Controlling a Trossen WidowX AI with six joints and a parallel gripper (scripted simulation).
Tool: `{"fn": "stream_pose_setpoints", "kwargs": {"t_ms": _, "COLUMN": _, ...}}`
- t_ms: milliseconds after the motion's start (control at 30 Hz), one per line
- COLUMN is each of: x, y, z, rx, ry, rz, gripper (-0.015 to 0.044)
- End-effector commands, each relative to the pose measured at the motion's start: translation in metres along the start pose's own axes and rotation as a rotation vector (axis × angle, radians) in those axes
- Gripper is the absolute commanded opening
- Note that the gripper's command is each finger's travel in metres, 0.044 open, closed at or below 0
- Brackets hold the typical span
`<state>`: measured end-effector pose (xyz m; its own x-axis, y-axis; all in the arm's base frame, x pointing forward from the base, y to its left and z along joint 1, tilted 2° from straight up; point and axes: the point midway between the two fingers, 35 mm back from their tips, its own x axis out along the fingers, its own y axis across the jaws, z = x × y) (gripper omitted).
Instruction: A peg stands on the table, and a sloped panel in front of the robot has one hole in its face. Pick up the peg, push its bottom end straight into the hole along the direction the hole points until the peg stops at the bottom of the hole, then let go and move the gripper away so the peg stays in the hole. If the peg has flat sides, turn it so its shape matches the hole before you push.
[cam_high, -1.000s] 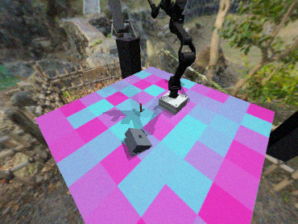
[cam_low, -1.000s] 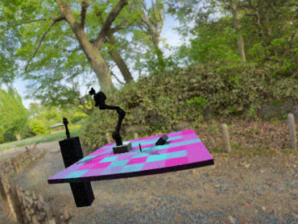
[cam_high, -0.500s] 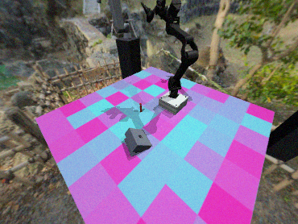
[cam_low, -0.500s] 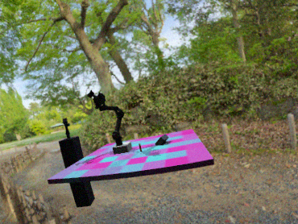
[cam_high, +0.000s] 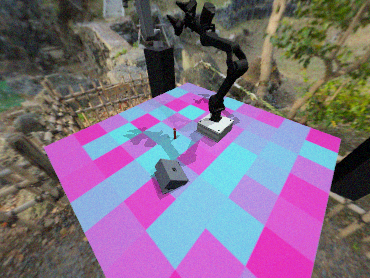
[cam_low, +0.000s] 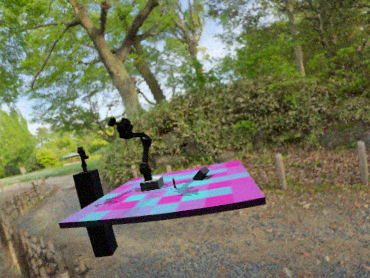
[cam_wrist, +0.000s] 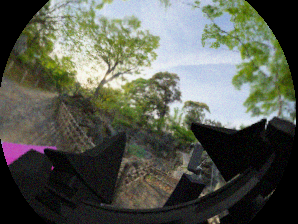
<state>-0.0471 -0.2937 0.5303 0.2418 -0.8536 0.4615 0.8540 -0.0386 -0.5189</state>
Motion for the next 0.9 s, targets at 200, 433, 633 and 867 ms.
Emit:
{"fn": "stream_pose_setpoints", "kwargs": {"t_ms": 200, "x": 0.021, "y": 0.033, "z": -0.028, "rx": 0.159, "ry": 0.062, "rz": 0.065, "gripper": 0.0440}}
{"fn": "stream_pose_setpoints", "kwargs": {"t_ms": 433, "x": 0.030, "y": 0.060, "z": -0.049, "rx": 0.260, "ry": 0.135, "rz": 0.118, "gripper": 0.0440}}
{"fn": "stream_pose_setpoints", "kwargs": {"t_ms": 633, "x": 0.037, "y": 0.090, "z": -0.068, "rx": 0.348, "ry": 0.210, "rz": 0.173, "gripper": 0.0440}}
{"fn": "stream_pose_setpoints", "kwargs": {"t_ms": 867, "x": 0.041, "y": 0.121, "z": -0.085, "rx": 0.369, "ry": 0.284, "rz": 0.217, "gripper": 0.0440}}
